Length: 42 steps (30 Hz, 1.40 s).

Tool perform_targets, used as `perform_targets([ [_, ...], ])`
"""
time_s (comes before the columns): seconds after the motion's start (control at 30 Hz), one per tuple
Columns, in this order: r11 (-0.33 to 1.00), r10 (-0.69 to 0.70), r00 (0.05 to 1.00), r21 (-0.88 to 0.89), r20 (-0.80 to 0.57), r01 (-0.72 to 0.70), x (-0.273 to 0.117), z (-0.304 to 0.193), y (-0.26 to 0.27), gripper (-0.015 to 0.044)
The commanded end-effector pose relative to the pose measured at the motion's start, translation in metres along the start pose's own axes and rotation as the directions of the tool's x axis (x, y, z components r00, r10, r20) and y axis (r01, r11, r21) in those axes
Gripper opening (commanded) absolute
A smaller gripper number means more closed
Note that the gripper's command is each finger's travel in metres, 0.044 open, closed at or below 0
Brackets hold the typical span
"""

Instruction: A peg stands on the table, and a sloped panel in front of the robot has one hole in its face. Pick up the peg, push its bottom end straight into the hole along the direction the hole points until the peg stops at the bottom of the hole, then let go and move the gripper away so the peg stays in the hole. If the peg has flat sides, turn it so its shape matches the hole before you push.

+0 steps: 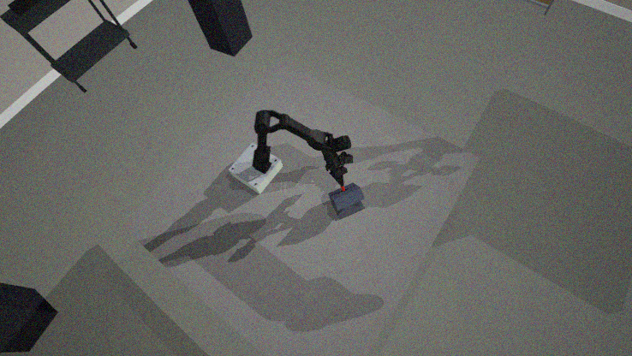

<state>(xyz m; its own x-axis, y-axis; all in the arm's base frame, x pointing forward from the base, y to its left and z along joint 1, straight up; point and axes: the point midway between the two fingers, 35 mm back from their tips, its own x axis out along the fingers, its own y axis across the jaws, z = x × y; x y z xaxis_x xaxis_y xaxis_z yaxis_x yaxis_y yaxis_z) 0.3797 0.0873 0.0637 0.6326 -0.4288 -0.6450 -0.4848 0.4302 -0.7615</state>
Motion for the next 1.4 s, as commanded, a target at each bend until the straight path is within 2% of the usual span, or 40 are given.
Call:
perform_targets([
  [0.0,1.000,-0.002,1.000,0.000,-0.007,0.002,0.0047,-0.0014,-0.0005,0.0000],
  [0.9,1.000,-0.003,1.000,0.003,-0.001,0.003,0.0087,-0.0004,0.0003,0.0000],
  [1.37,1.000,-0.002,1.000,0.003,-0.001,0.002,0.0078,-0.0003,0.0003,0.0367],
])
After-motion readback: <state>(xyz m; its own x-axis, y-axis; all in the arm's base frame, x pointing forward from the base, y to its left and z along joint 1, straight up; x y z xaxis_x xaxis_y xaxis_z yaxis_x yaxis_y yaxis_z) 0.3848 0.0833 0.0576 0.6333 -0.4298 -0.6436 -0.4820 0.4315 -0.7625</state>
